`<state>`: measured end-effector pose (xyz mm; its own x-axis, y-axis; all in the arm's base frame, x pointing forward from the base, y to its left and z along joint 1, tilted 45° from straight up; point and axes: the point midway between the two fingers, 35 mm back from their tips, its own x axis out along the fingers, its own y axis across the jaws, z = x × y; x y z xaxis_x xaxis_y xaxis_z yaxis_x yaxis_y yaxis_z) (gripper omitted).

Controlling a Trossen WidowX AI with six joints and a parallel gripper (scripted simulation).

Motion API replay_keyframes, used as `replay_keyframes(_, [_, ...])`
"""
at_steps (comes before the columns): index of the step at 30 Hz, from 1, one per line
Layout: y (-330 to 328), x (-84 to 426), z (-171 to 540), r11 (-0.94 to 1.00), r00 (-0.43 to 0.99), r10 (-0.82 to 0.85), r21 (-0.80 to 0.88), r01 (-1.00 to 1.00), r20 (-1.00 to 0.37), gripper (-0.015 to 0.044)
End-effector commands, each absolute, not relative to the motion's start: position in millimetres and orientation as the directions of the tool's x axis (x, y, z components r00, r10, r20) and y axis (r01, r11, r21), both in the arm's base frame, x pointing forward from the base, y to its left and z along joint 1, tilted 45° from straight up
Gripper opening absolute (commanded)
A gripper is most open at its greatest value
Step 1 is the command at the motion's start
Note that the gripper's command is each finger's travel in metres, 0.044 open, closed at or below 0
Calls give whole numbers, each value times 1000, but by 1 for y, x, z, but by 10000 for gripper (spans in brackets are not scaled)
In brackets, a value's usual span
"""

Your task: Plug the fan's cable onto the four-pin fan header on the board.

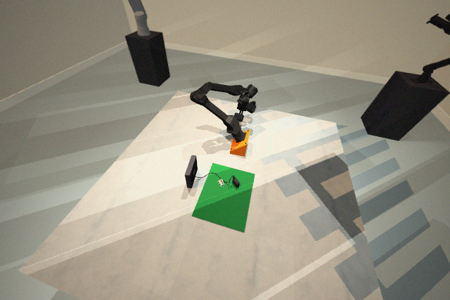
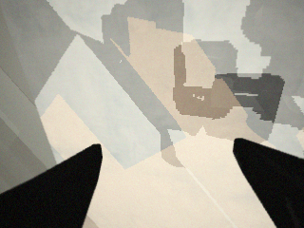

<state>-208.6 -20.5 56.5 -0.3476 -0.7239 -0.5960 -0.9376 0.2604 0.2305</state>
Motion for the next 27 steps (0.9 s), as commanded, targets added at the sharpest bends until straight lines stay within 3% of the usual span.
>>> replay_keyframes(1, [-20,-209,56,260,-348,-724,231,-938,-596,426])
replay_keyframes(6, [-11,-209,54,303,-361,-700,202,-932,-616,440])
replay_keyframes(10, [45,-203,42,552,-408,-555,46,-833,-725,440])
replay_keyframes(18, [149,-145,26,923,-373,-273,-133,-360,-887,440])
replay_keyframes(27, [203,-59,19,971,-237,-124,-167,172,-963,440])
